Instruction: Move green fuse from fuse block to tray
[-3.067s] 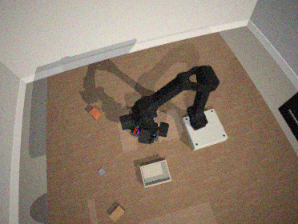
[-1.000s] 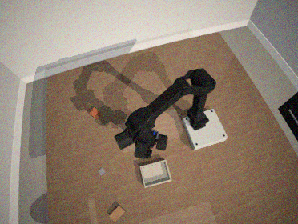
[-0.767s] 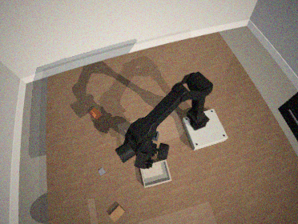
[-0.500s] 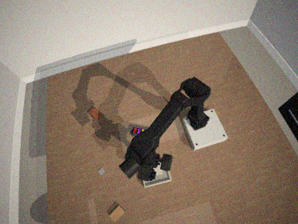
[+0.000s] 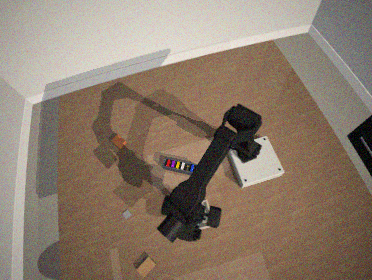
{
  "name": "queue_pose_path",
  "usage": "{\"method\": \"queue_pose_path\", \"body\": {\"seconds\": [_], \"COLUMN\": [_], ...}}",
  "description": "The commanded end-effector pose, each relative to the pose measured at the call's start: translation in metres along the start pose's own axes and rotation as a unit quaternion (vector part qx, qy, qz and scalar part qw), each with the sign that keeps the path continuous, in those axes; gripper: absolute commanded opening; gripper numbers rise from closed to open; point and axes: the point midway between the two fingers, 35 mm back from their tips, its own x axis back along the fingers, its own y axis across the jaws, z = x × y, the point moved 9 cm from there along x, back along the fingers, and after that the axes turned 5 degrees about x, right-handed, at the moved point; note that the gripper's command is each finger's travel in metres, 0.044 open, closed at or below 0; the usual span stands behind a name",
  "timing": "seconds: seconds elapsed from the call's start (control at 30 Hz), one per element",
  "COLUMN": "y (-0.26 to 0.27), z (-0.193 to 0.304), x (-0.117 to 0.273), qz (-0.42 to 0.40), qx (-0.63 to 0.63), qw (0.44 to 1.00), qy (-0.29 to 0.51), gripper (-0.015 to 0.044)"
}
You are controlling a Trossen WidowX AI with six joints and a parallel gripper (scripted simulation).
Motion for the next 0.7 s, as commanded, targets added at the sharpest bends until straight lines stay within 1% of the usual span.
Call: {"method": "queue_pose_path", "body": {"seconds": [0.0,0.67], "y": [0.001,0.001], "z": [-0.001,0.000], "x": [-0.009,-0.039], "qz": [-0.001,-0.001], "qx": [-0.002,-0.002], "qw": [1.000,1.000], "qy": [0.005,0.005], "gripper": [0.0000,0.0000]}}
